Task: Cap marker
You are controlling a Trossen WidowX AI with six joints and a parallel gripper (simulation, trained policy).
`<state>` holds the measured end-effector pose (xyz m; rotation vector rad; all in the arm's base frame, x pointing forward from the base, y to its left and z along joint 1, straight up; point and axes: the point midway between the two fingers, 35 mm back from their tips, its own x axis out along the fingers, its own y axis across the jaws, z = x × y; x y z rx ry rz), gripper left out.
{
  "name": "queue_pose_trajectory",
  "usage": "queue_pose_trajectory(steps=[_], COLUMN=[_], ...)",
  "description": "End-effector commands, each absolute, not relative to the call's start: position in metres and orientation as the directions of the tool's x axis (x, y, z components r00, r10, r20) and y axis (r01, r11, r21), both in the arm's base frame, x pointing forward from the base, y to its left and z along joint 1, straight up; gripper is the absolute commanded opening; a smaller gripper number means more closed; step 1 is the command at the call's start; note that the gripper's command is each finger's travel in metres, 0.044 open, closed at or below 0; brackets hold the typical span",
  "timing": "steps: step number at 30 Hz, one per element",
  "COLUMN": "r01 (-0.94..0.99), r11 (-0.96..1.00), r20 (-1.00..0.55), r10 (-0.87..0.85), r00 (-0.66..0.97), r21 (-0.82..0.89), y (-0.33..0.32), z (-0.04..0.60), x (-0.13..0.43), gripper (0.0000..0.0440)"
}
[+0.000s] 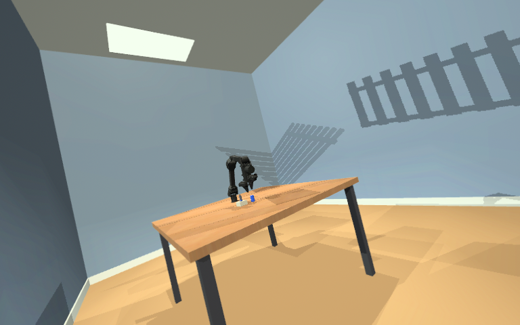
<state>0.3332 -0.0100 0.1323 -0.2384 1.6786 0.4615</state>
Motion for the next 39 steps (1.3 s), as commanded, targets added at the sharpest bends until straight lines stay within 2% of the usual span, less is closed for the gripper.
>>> queue_pose_trajectory(steps=[1,24,29,34,39], r01=[-0.434,-0.566,-0.590,-0.609,-0.620], r11=[0.887,0.811,0.795,0.785,0.781], r20=[-0.980,-0.975,-0.976,-0.982,-0.990], r10=[0.087,0.025,0.012,-0.002,-0.012], r00=[-0.178,-0.221,-0.216,-0.190,-0.138], r21=[0.158,0.149,0.140,0.116,0.077], y=[-0.009,0.002,0.003,0.003,-0.001], z=[0.124,0.064,0.059,0.065,0.082], x=[0.332,0.324,0.321,0.322,0.329], gripper=[0.0302,0.0259,0.0221,0.0101,0.0111])
